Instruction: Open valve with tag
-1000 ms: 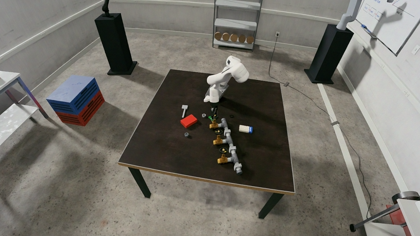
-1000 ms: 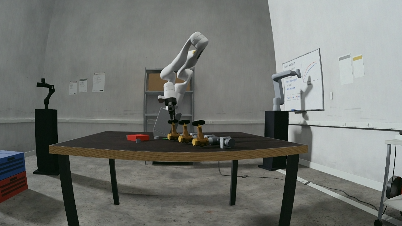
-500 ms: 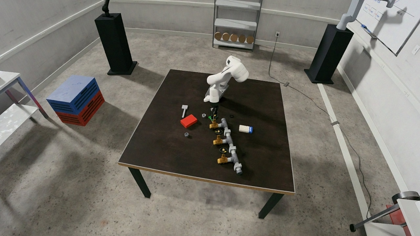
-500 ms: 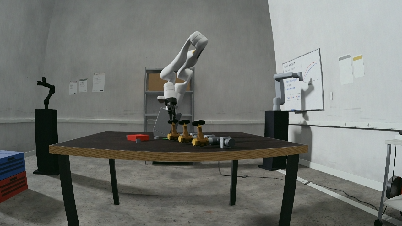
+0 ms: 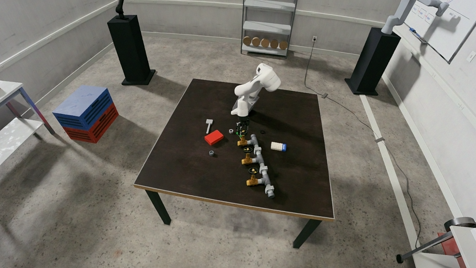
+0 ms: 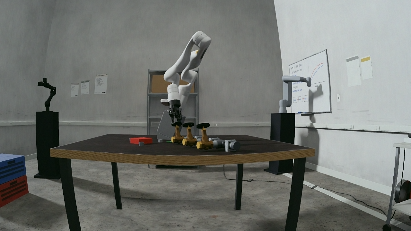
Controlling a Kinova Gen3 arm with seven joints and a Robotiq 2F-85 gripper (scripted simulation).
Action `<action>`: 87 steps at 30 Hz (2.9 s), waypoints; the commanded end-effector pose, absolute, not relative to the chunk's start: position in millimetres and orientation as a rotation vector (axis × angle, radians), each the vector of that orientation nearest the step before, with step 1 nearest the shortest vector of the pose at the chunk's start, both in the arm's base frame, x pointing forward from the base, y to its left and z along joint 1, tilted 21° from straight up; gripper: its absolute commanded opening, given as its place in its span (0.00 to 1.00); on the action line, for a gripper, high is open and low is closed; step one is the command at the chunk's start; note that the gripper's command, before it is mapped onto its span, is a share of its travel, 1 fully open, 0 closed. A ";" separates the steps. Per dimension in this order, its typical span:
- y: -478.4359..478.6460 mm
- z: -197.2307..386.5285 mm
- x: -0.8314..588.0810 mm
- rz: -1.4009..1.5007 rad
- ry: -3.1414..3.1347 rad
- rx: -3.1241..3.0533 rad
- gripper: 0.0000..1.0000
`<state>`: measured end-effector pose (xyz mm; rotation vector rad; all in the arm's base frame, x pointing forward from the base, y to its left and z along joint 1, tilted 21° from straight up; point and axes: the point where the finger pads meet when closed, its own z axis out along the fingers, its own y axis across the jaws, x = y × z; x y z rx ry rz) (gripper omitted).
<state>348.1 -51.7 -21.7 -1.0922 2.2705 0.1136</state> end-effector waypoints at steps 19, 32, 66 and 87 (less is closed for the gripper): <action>-52.1 -21.2 348.4 0.332 2.511 -0.445 1.00; -52.1 -21.2 348.4 0.524 2.596 0.216 1.00; -52.1 -21.3 348.4 0.859 2.238 1.708 1.00; -52.1 -21.3 348.4 0.927 1.961 2.144 1.00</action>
